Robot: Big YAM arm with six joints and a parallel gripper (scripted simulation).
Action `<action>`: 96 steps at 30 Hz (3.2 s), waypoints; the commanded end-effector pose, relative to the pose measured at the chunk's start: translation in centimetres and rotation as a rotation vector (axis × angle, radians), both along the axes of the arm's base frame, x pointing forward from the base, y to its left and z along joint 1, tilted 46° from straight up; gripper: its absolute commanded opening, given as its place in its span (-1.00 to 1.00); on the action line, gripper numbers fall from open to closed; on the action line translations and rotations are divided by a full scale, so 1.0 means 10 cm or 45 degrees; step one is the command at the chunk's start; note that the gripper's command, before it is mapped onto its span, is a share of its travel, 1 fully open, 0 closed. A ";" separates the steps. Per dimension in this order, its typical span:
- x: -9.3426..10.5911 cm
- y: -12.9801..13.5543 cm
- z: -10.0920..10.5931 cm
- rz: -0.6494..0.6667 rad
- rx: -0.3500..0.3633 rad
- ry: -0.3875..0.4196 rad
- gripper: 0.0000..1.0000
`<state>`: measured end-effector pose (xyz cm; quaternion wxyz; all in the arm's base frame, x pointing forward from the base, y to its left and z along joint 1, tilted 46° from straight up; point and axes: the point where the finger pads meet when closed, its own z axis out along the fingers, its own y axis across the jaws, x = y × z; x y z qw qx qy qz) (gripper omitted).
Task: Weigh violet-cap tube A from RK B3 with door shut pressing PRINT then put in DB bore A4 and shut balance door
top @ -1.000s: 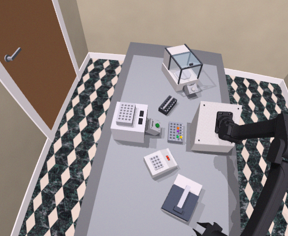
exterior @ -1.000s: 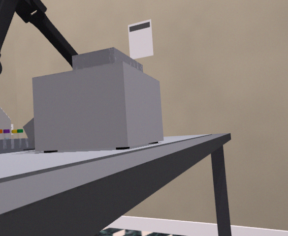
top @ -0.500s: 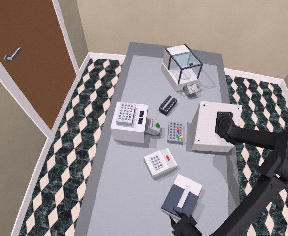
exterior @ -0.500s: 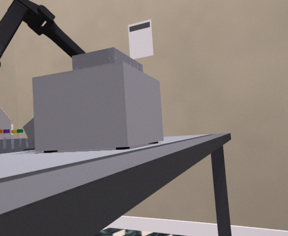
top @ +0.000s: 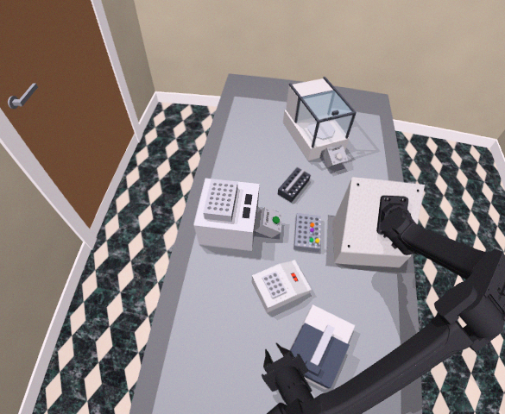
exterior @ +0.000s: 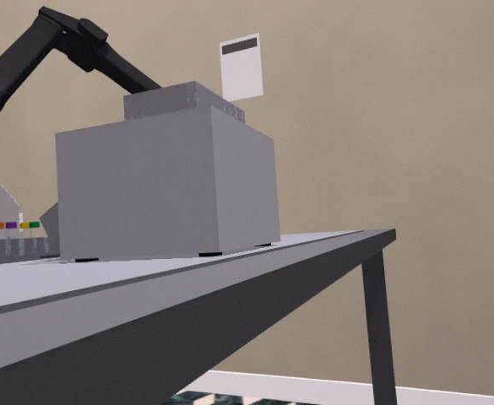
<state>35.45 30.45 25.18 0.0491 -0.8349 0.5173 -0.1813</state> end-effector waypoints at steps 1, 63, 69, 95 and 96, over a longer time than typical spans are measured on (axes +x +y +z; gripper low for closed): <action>0.27 -0.09 -0.06 -0.027 -0.017 0.026 -0.40; 1.47 -3.80 -2.19 -0.863 0.115 0.671 -0.40; 1.37 -4.20 -2.39 -0.941 0.166 0.726 -0.40; 0.47 -5.52 -3.31 -1.245 0.425 0.939 -0.40; 0.60 -5.68 -3.27 -1.272 0.460 0.894 -0.40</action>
